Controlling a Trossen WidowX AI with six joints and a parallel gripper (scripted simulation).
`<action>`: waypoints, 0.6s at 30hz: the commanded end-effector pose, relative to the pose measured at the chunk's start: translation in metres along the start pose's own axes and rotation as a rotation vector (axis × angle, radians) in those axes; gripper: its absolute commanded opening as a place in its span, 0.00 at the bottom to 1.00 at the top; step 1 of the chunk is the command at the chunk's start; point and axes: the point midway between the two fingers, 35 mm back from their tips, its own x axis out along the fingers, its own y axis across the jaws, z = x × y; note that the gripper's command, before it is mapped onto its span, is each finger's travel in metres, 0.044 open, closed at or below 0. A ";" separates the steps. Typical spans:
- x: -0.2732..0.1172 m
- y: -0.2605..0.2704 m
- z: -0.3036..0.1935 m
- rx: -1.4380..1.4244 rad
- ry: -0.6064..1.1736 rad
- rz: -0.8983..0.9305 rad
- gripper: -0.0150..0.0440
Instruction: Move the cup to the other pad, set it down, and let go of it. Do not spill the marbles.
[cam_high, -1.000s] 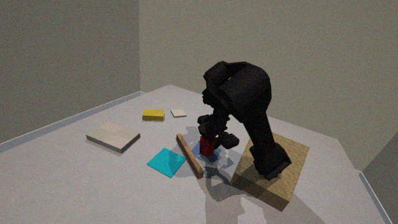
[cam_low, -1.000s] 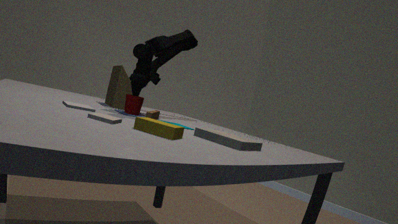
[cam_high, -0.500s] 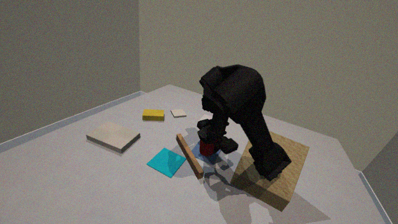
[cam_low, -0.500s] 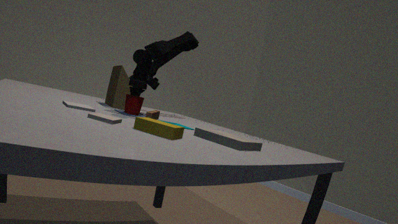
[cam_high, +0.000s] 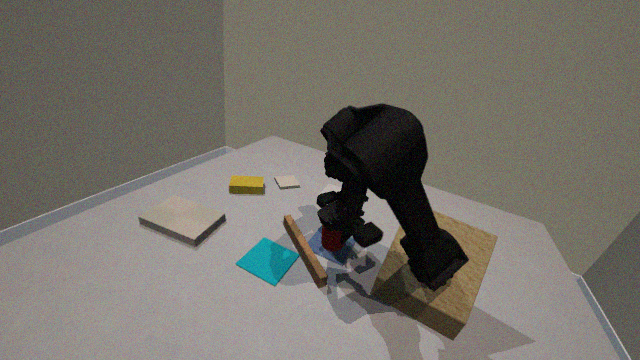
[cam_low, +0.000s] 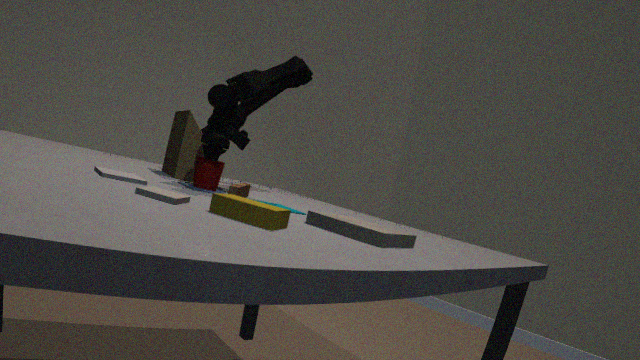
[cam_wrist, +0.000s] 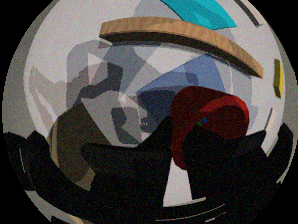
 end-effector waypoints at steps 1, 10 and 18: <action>0.000 0.000 0.000 -0.001 0.000 0.000 0.25; -0.018 -0.002 0.000 0.001 0.002 -0.002 0.25; -0.047 0.000 -0.001 0.004 0.001 -0.001 0.25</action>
